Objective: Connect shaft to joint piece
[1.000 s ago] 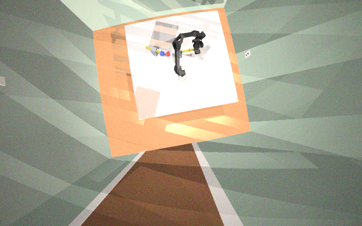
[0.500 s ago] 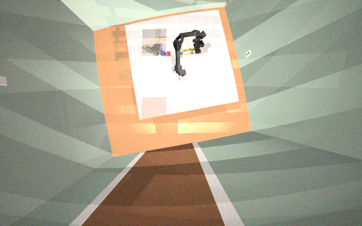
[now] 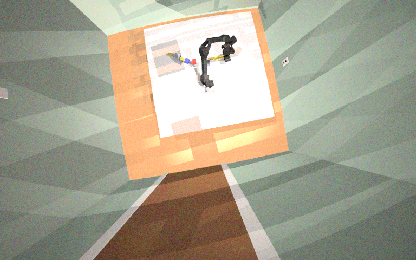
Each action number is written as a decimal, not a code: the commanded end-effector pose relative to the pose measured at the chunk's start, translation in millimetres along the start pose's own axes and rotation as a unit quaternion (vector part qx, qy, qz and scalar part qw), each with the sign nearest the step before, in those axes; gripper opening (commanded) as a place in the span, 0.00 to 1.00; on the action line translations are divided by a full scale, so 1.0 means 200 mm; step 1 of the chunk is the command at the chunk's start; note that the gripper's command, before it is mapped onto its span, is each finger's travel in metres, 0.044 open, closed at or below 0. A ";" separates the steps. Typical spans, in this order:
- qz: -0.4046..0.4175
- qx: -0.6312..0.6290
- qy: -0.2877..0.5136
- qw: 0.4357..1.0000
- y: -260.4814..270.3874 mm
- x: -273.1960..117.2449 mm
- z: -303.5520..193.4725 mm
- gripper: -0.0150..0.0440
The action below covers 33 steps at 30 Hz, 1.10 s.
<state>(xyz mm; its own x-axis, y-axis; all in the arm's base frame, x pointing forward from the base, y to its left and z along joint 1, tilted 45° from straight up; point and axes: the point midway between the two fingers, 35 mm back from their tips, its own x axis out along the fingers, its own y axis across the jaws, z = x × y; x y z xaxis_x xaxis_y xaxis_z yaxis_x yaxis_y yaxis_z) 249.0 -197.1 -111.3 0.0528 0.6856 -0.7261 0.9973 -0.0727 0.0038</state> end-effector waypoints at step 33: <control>0.000 0.000 0.000 1.000 0.00 0.00 0.00 0.34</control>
<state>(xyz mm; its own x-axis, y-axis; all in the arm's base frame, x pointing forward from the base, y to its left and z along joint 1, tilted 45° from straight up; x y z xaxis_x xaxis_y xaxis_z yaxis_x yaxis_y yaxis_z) 249.0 -197.1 -111.3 0.0526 0.6855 -0.7261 0.9974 -0.0726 0.0038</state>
